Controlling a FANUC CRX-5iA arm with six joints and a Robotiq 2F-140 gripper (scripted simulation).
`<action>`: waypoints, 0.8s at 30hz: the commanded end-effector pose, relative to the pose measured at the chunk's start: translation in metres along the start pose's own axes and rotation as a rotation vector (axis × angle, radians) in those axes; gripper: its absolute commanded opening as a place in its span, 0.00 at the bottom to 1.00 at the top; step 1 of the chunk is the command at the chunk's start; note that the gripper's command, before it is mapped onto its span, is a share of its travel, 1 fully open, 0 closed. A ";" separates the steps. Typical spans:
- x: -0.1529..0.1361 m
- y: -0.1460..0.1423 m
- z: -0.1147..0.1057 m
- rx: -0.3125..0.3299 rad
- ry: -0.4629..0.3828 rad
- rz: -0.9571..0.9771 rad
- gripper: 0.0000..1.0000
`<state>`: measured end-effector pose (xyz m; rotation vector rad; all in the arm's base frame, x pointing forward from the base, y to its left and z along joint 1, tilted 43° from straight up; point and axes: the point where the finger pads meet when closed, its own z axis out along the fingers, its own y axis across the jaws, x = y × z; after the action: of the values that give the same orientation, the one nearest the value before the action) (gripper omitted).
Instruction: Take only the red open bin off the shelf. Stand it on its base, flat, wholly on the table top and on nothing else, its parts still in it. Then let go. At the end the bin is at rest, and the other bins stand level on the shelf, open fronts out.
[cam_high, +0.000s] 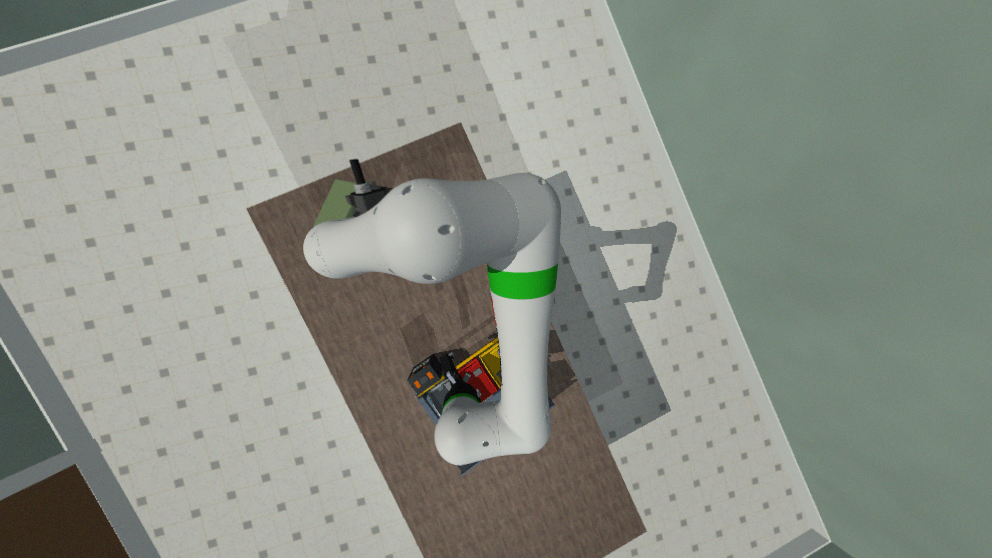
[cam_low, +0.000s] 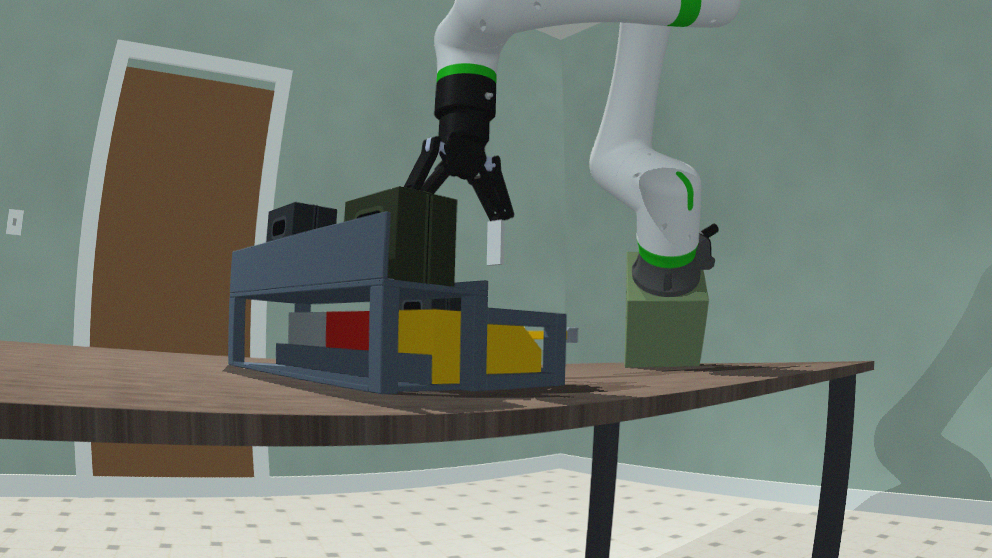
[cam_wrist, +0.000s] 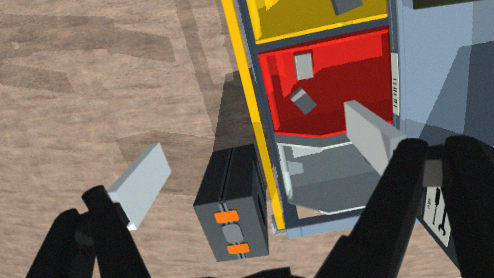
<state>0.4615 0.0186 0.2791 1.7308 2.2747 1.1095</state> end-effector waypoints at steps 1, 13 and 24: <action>0.000 0.000 0.000 0.000 0.000 0.000 1.00; 0.000 -0.002 0.000 0.000 0.000 -0.260 1.00; 0.000 -0.002 0.000 0.000 0.000 -0.268 1.00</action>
<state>0.4601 0.0186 0.2778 1.3818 2.4114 1.0549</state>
